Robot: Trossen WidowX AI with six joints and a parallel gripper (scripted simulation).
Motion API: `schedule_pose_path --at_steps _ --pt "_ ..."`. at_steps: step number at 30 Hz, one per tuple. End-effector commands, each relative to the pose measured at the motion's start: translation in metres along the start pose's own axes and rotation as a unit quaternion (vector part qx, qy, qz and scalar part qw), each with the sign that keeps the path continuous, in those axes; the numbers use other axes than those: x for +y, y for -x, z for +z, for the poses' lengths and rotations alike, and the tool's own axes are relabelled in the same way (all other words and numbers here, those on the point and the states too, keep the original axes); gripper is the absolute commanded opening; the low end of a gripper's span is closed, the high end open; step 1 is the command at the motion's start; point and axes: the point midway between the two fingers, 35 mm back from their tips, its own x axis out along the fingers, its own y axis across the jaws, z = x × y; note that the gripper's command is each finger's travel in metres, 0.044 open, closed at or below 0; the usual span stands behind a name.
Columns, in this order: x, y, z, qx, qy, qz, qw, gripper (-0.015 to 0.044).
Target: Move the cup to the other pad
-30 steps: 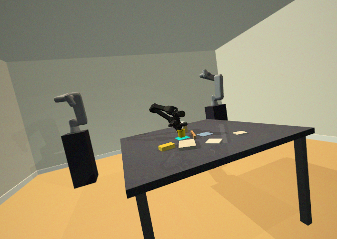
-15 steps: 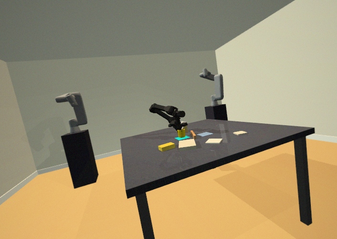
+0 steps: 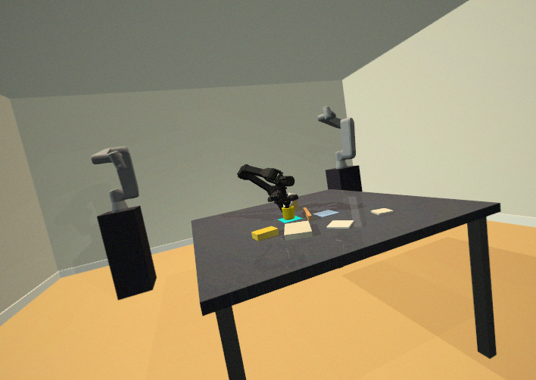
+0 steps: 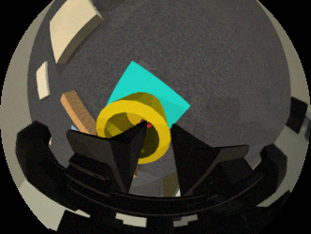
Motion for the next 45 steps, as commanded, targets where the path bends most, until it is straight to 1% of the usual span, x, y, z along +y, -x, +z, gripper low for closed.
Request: schedule_pose_path --at_steps 1,42,45 --pt "0.0 0.003 0.0 0.001 -0.002 0.0 1.0 0.0147" --pt "0.002 0.051 0.0 0.0 0.001 -0.002 1.0 0.0147" --pt "0.002 0.047 0.0 -0.002 0.003 -0.002 1.0 0.0225"
